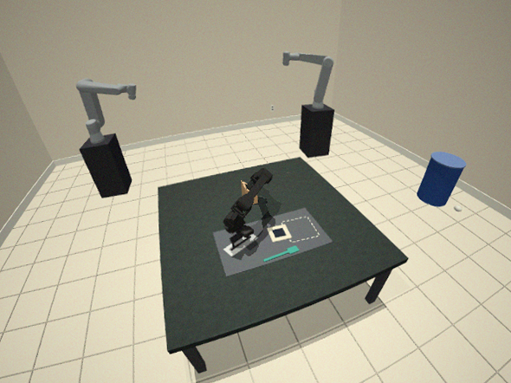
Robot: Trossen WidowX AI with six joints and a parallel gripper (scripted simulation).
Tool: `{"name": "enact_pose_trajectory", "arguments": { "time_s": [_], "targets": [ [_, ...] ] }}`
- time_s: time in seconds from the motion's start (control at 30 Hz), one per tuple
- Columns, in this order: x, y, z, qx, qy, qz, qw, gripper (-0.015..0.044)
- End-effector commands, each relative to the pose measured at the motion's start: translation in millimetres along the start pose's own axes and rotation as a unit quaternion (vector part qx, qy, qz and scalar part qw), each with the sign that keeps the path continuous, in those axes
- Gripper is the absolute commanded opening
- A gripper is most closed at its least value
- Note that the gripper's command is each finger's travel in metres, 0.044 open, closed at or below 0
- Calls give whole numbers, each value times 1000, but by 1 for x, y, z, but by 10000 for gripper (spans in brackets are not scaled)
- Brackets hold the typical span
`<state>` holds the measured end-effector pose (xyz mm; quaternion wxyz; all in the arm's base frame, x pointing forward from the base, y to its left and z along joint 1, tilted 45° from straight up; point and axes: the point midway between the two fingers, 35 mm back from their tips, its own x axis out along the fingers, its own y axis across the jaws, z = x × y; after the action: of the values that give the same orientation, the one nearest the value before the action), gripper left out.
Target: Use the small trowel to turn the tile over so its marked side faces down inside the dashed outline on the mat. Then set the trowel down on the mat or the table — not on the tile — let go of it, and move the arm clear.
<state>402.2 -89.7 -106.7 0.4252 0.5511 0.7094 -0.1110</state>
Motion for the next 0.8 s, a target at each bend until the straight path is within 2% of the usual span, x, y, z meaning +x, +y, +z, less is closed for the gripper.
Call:
{"name": "enact_pose_trajectory", "arguments": {
  "time_s": [0.0,0.13,0.17,0.77],
  "targets": [
    [1,0,-1,12,2,-1,1000,156],
    [1,0,-1,12,2,-1,1000,261],
    [1,0,-1,12,2,-1,1000,270],
    [1,0,-1,12,2,-1,1000,270]
  ]
}}
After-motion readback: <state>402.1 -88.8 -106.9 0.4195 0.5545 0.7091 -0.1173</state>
